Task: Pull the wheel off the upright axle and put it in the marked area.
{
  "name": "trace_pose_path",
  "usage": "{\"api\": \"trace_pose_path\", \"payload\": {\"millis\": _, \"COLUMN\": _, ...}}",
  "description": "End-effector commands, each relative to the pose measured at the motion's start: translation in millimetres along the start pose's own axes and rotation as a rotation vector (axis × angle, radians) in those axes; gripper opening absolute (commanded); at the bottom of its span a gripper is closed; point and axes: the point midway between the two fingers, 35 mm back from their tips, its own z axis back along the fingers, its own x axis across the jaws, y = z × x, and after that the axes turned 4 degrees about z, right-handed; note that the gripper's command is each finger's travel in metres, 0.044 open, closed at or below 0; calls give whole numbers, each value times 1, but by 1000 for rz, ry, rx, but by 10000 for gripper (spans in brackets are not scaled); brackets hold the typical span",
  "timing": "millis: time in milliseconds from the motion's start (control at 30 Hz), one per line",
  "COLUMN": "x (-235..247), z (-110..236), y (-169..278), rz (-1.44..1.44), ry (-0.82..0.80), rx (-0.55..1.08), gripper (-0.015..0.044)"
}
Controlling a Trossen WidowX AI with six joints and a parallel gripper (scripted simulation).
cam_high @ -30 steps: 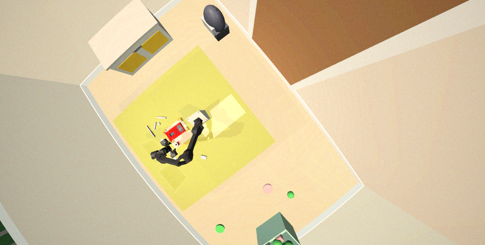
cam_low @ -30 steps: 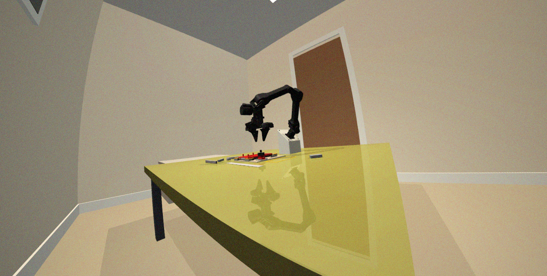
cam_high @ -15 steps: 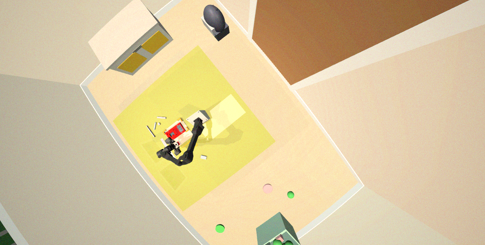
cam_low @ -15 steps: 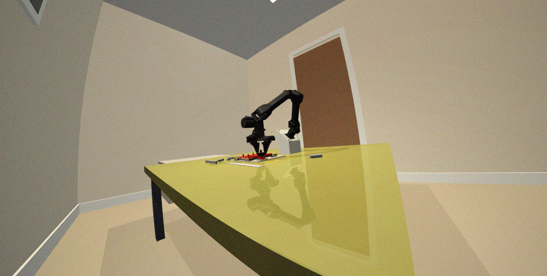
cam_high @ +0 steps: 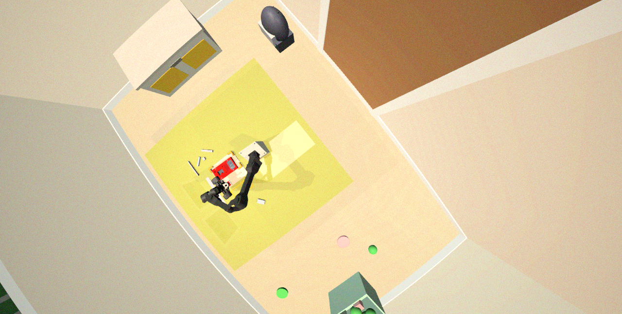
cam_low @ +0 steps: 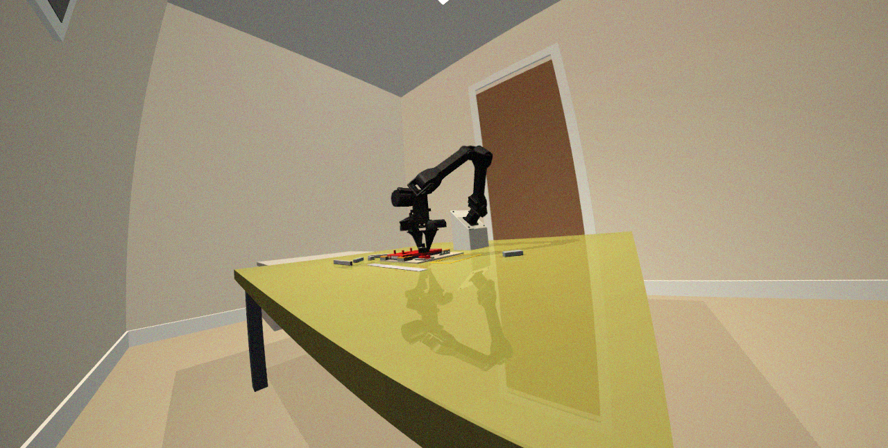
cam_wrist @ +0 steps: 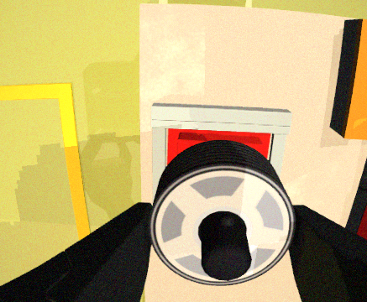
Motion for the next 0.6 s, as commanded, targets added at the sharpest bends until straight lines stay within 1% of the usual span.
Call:
{"api": "trace_pose_path", "payload": {"millis": 0, "x": 0, "z": 1, "y": 0, "rz": 3, "ry": 0, "rx": 1, "gripper": 10}}
{"api": "trace_pose_path", "payload": {"millis": 33, "x": 0, "z": 1, "y": 0, "rz": 3, "ry": 0, "rx": 0, "gripper": 0}}
{"api": "trace_pose_path", "payload": {"millis": 567, "x": 0, "z": 6, "y": 0, "rz": 2, "ry": 0, "rx": -1, "gripper": 0}}
